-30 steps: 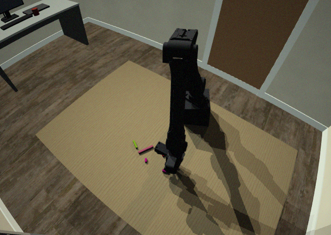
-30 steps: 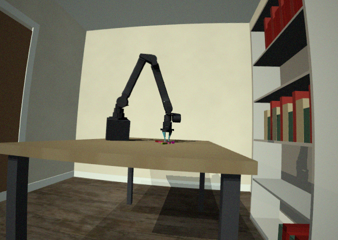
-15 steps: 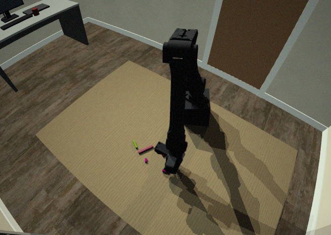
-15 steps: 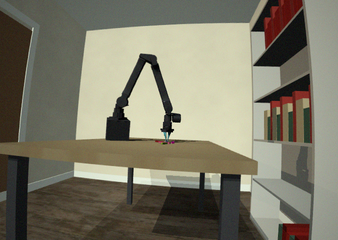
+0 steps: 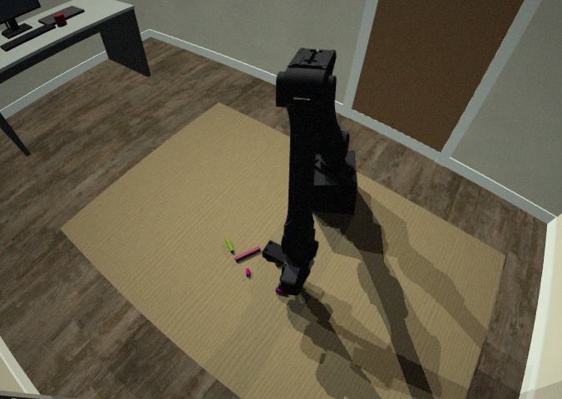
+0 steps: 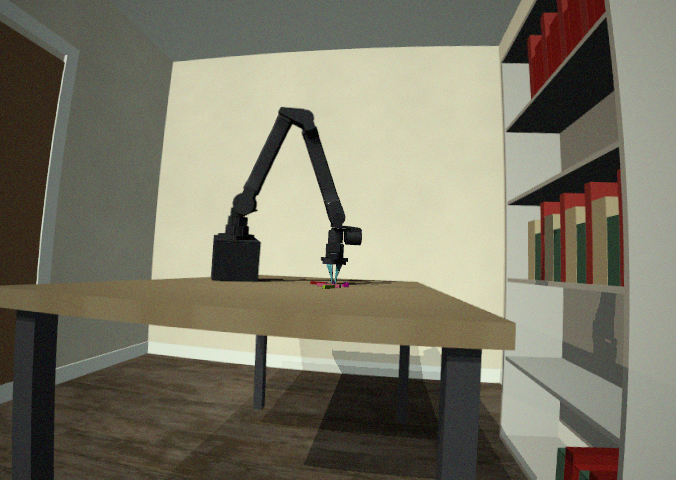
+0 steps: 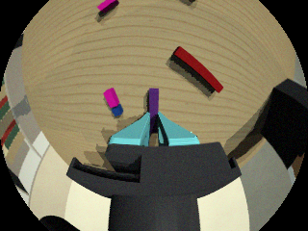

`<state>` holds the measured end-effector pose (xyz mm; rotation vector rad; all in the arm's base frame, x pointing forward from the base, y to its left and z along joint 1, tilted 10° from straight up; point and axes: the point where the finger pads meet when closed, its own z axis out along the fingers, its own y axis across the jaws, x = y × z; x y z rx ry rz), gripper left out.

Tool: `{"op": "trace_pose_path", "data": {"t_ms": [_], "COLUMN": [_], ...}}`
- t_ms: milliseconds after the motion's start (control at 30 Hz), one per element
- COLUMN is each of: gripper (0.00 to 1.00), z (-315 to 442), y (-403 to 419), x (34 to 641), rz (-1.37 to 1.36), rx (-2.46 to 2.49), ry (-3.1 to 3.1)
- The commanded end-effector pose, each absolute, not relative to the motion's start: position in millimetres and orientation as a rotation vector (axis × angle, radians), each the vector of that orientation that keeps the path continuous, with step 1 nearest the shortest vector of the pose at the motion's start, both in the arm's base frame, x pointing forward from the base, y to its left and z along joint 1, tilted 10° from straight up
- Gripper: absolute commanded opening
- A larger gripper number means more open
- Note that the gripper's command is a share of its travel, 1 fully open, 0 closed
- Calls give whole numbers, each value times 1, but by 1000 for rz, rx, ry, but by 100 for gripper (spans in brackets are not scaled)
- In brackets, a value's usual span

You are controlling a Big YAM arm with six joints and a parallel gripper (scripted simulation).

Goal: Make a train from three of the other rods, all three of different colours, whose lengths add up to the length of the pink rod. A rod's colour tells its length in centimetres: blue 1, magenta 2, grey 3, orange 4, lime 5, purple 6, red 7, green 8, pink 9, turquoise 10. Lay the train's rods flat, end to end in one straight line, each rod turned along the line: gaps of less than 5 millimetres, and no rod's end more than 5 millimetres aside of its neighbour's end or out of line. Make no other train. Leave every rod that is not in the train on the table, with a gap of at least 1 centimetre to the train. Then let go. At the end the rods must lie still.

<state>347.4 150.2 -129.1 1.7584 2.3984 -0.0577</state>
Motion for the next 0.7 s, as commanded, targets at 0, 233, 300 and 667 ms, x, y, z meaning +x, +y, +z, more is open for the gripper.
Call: {"op": "trace_pose_path", "data": {"t_ms": [0,233,300,667], "gripper": [4,4,4,4], "z": [-120,-120,-120,-112], "y": [153,153,153,154], "x": [367,367,367,364], "rz": [-6,-6,-6,-8], "rx": [1756,1756,1756,1759], "ry": [2376,2376,2376,2375]}}
